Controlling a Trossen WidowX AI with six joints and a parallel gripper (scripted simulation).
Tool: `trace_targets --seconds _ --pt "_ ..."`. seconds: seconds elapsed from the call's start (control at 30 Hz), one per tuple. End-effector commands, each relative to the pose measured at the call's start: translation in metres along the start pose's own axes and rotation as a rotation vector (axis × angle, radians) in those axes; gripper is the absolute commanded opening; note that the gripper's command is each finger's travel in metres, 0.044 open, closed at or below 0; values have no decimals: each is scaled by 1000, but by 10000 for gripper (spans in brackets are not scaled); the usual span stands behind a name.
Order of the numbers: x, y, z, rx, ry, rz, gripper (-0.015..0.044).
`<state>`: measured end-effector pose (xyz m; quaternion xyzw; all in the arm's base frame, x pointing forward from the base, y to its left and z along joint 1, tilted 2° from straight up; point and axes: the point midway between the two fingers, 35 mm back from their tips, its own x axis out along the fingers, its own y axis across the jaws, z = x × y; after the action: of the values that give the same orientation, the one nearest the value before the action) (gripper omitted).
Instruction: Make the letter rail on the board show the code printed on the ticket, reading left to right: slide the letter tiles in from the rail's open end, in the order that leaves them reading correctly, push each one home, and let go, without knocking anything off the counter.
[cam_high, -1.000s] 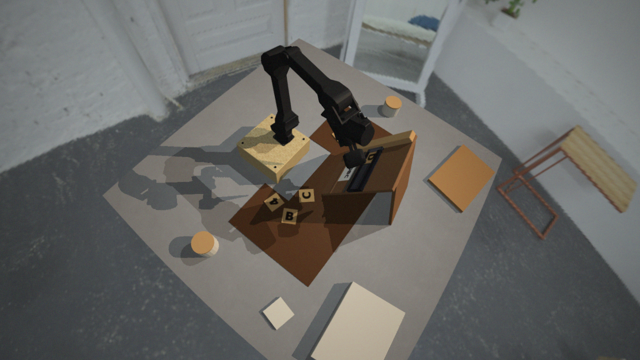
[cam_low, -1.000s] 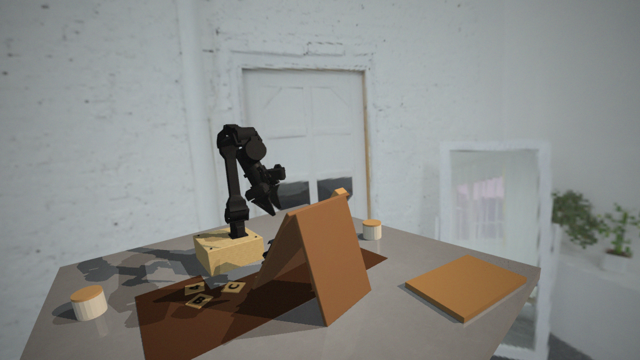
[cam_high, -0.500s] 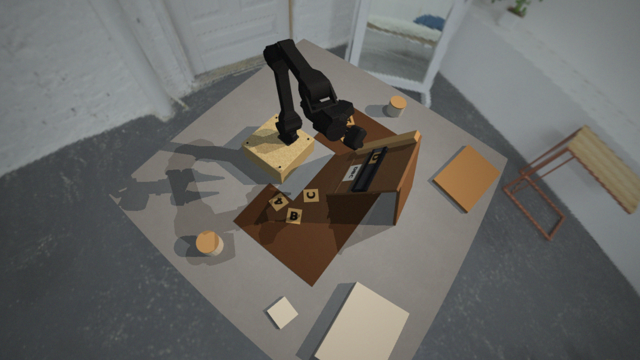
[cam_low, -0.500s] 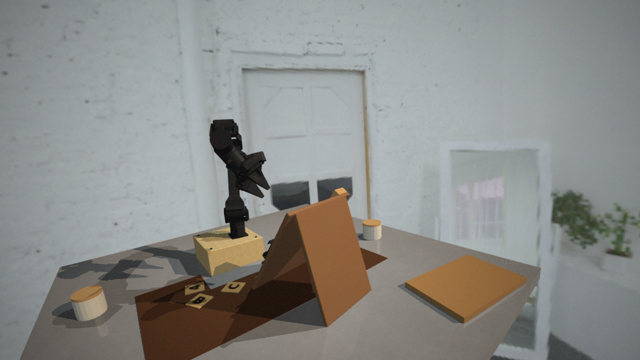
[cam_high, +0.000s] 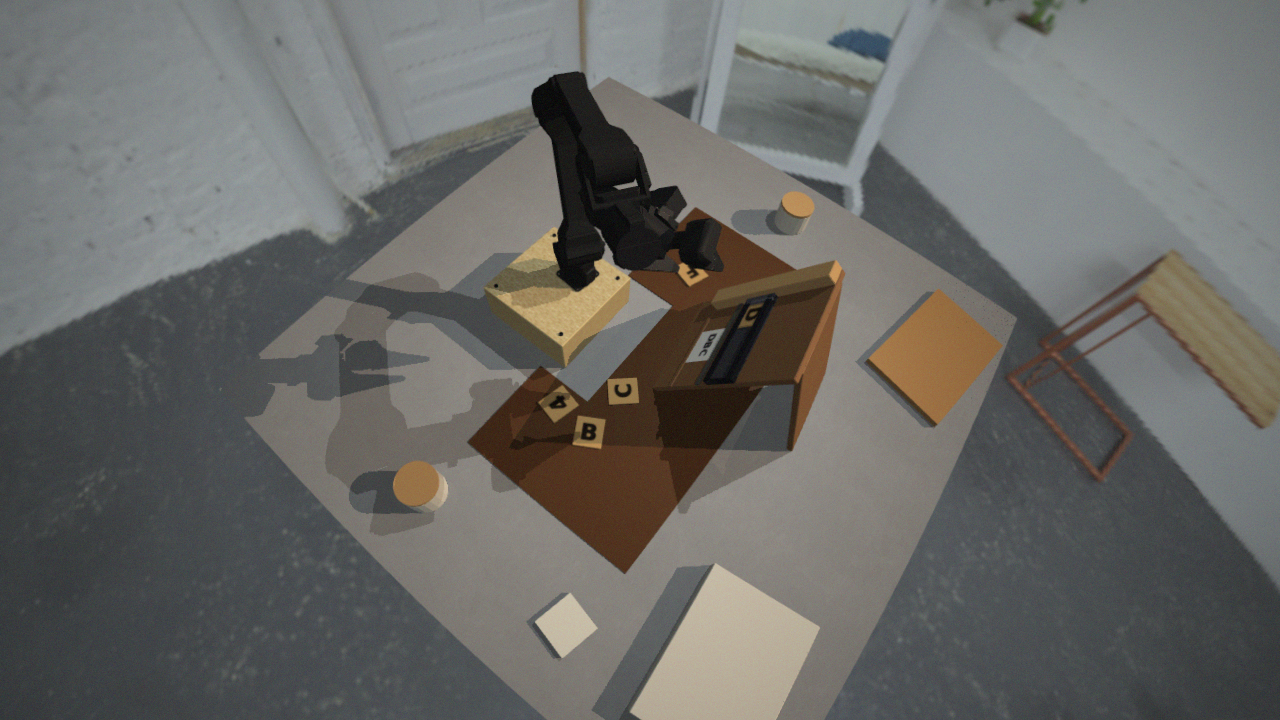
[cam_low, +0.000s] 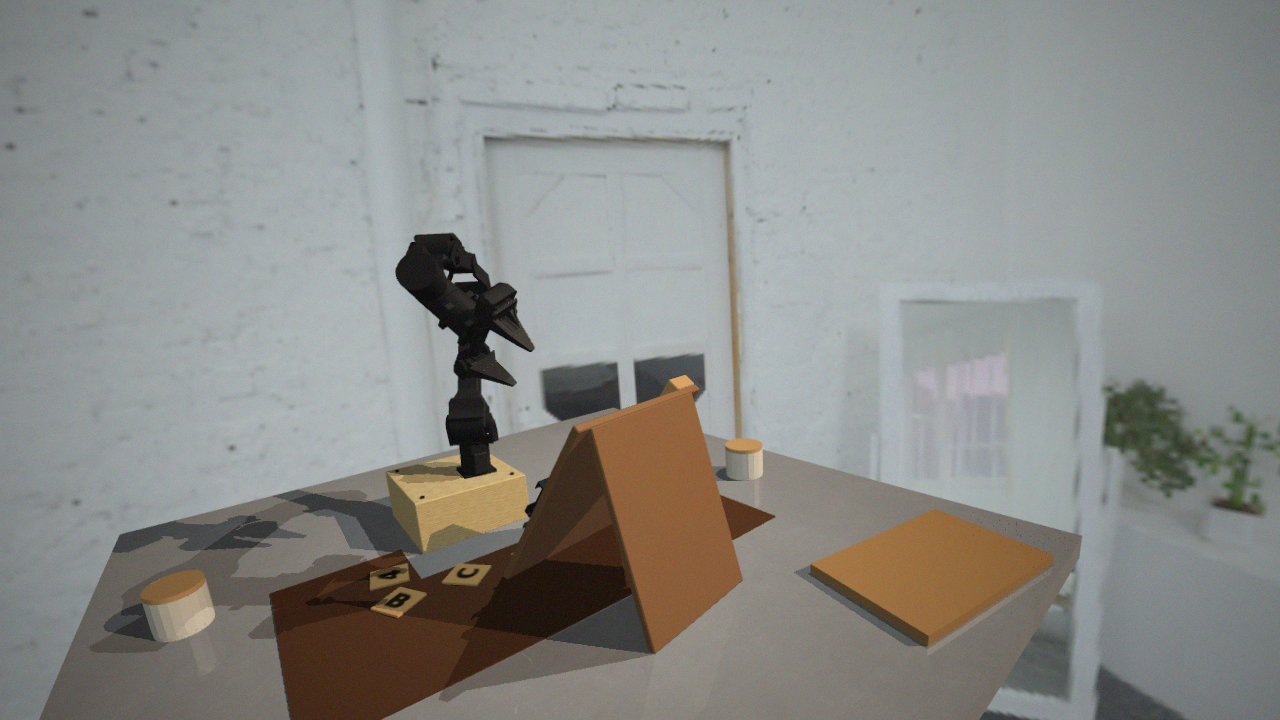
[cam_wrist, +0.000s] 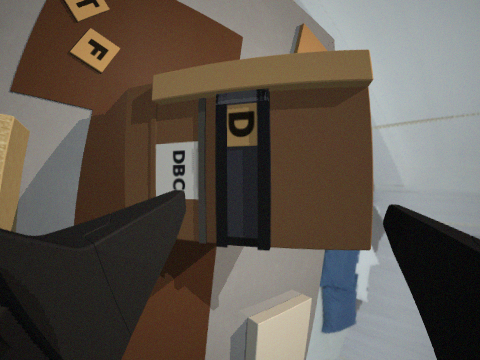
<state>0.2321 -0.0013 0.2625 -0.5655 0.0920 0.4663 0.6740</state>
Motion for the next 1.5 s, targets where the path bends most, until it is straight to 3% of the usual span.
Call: trace_targets --seconds 0.0,0.07,0.2,0.47,0.73,0.83,1.17,1.47 --pt "0 0 0 -7 -2 -3 440" --pt "0 0 0 -7 -2 -3 440" --pt "12 10 -43 -45 77 72 340" --pt "42 74 -169 -164 249 372 340" --pt "56 177 -260 -274 273 730 340" --pt "65 193 -264 -292 260 795 340" --pt "65 194 -266 -292 260 795 340" --pt "86 216 -278 -292 260 795 340"
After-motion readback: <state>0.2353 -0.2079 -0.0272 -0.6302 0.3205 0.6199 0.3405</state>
